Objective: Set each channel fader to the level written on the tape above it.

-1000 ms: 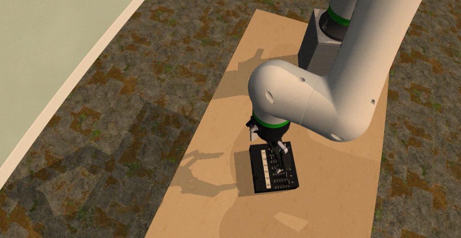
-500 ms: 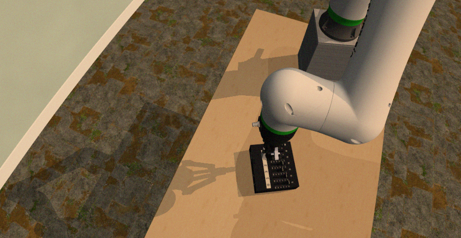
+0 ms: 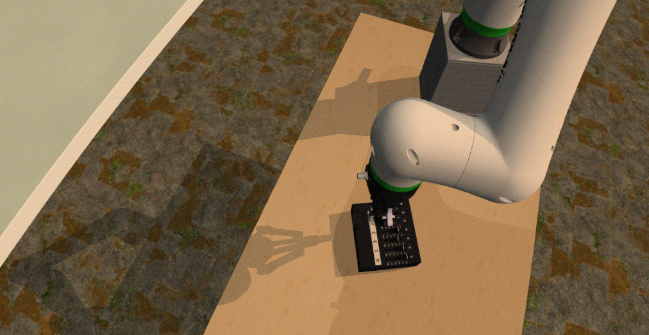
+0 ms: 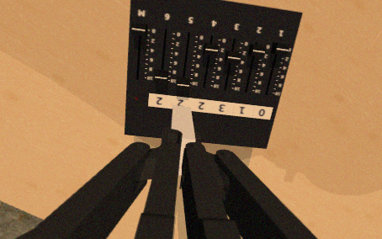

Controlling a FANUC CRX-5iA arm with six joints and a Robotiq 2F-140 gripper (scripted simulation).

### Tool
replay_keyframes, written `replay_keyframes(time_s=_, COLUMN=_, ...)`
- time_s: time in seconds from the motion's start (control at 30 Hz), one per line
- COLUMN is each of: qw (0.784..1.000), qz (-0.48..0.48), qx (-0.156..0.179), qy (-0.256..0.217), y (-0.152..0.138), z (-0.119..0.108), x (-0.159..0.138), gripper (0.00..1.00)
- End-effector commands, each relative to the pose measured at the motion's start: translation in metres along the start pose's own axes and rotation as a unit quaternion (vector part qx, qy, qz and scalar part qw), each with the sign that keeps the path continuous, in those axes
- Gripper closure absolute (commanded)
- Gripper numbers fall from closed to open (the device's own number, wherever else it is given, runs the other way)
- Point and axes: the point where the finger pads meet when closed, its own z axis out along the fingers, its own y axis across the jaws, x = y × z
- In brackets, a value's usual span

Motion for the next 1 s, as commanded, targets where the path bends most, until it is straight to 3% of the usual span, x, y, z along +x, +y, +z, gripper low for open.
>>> replay_keyframes(time_s=0.0, qw=1.0, qz=0.0, qx=0.0, qy=0.0, y=0.0001, z=-0.0001, x=-0.0001, gripper=1.0)
replay_keyframes(time_s=0.97, qw=1.0, qz=0.0, qx=0.0, qy=0.0, y=0.0003, z=0.0083, x=0.0001, gripper=1.0)
